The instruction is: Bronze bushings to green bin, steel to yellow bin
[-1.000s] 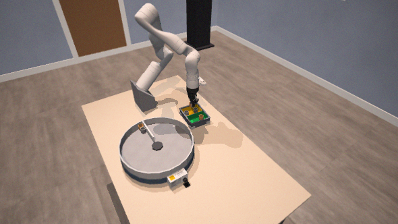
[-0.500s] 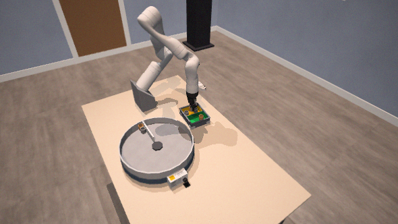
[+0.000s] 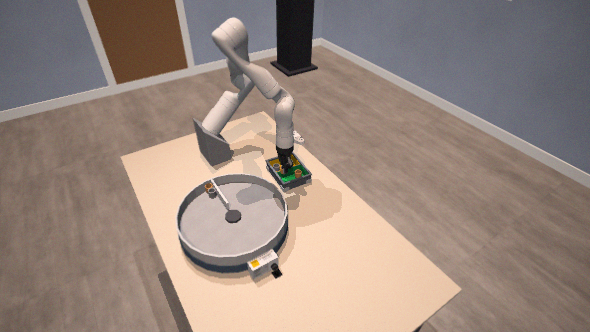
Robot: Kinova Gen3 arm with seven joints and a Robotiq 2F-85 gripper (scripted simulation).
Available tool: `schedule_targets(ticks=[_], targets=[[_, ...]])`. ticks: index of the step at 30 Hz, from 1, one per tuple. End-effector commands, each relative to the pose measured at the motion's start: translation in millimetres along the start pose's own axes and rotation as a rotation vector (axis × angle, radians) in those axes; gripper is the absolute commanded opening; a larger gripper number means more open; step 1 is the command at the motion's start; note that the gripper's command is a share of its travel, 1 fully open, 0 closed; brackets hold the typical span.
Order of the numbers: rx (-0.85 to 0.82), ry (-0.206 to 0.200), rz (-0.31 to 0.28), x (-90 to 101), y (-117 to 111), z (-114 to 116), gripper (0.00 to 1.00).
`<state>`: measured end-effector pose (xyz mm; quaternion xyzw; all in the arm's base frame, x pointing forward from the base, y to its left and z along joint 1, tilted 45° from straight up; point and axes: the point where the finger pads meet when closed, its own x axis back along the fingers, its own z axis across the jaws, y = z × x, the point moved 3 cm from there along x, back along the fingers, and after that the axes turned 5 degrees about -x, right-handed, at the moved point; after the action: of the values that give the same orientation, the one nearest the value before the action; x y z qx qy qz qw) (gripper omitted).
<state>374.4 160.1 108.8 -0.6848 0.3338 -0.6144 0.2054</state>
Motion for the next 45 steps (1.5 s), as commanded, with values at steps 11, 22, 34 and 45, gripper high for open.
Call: schedule_targets(ticks=[11,22,34,45], targets=[[0.005,-0.006,0.002,-8.1,-4,-2,0.00],[0.004,-0.007,0.002,-16.3,-6,-2,0.00],[0.005,-0.009,0.003,-20.8,-6,-2,0.00],[0.004,-0.007,0.003,-28.5,-7,-2,0.00]])
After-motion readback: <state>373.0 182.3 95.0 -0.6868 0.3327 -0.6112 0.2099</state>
